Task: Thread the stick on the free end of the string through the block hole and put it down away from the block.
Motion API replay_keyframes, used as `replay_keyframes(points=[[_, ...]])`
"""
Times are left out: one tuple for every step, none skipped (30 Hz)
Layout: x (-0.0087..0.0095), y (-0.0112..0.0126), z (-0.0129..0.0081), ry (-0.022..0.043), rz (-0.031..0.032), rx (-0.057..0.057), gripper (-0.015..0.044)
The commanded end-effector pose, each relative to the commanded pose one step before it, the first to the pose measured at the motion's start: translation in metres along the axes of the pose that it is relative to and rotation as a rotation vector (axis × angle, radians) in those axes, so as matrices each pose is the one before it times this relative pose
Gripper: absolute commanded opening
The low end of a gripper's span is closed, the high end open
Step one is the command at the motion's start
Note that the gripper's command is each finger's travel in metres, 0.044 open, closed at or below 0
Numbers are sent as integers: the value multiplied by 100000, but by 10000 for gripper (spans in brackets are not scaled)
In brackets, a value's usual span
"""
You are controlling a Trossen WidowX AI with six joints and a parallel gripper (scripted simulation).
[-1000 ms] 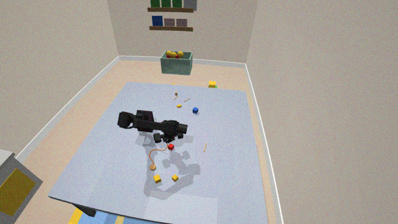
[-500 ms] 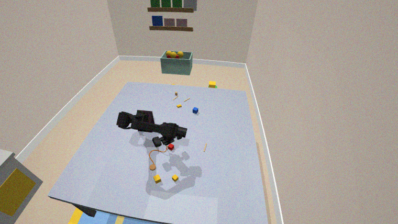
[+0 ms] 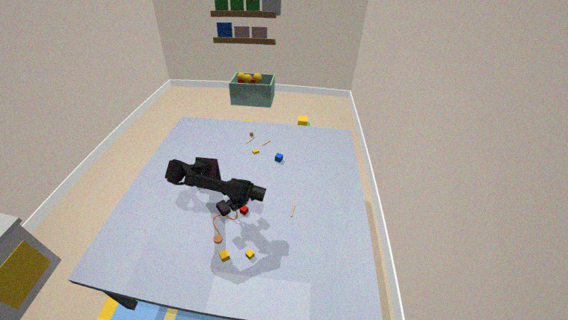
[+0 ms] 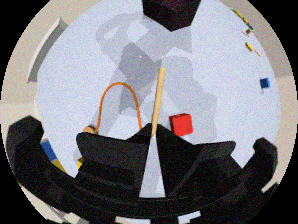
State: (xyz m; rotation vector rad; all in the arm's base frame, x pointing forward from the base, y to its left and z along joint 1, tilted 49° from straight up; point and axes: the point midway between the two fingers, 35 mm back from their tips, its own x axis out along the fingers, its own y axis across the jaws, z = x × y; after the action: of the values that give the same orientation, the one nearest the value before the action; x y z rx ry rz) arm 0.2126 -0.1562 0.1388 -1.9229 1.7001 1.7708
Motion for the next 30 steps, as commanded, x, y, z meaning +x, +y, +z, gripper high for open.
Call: replay_keyframes(points=[[-214, 679, -346, -509, -538, -4984, 0], [-8, 121, -48, -158, 36, -1088, 0], [-8, 122, -46, -158, 34, -1088, 0], [-8, 123, -44, -158, 32, -1088, 0], [-8, 124, -42, -159, 30, -1087, 0], [-8, 125, -40, -159, 28, -1087, 0], [-8, 125, -38, -159, 26, -1087, 0], [-8, 126, -36, -159, 24, -1087, 0], [-8, 127, -34, -159, 23, -1087, 0], [-8, 128, -32, -159, 21, -1087, 0], [-8, 128, -30, -159, 19, -1087, 0], [-8, 129, -28, -159, 17, -1087, 0], [-8, 129, -26, -159, 15, -1087, 0], [-9, 130, -24, -159, 13, -1087, 0], [-9, 130, -22, -158, 11, -1087, 0], [-9, 131, -20, -158, 9, -1086, 0], [-9, 131, -17, -158, 8, -1086, 0], [-9, 132, -15, -158, 6, -1086, 0], [-9, 132, -13, -158, 4, -1086, 0], [-9, 133, -11, -158, 2, -1086, 0], [-9, 133, -9, -157, 0, -1086, 0], [-9, 133, -7, -157, -2, -1086, 0], [-9, 133, -5, -157, -3, -1086, 0], [-9, 134, -2, -156, -5, -1086, 0], [-9, 134, 0, -156, -7, -1086, 0], [-9, 134, 2, -156, -9, -1086, 0], [-8, 111, 3, -129, -9, -900, 0], [-5, 67, 3, -77, -6, -540, 0], [-2, 22, 1, -26, -2, -180, 0], [0, 0, 0, 0, 0, 0, 0]])
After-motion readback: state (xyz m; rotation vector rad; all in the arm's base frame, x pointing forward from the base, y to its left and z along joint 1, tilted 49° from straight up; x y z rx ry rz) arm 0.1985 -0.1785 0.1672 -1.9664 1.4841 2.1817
